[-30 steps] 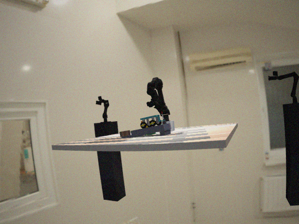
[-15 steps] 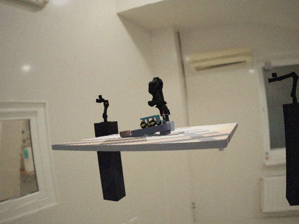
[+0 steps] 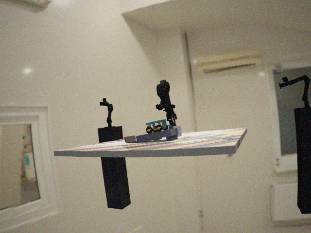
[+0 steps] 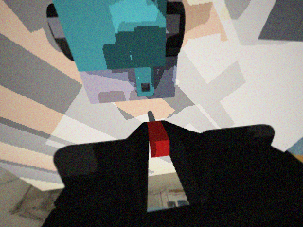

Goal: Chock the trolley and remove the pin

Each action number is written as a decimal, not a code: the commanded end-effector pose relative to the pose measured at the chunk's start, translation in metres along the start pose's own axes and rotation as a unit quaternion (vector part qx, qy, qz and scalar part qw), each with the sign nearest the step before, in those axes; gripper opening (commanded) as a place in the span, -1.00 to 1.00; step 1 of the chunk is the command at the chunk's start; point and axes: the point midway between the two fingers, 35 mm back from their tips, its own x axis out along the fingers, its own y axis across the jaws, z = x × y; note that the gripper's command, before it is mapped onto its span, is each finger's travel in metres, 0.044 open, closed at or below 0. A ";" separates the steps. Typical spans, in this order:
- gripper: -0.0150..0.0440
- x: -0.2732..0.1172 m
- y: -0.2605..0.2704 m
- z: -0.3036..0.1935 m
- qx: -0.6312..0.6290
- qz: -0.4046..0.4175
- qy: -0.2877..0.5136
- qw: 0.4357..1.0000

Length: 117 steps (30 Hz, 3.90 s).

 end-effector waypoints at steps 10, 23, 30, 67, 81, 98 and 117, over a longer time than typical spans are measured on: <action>-0.49 0.002 -0.040 -0.001 0.001 0.000 0.001 1.000; -0.49 0.002 -0.081 -0.004 0.001 -0.001 0.002 1.000; -0.49 0.001 -0.080 0.006 0.001 -0.001 0.001 1.000; -0.49 -0.016 -0.079 0.148 0.001 -0.001 -0.005 1.000; -0.49 -0.023 -0.082 0.199 0.001 -0.001 -0.007 1.000; -0.49 -0.029 -0.082 0.228 0.051 0.002 -0.018 0.999; -0.49 -0.028 -0.083 0.224 0.335 0.032 -0.067 0.939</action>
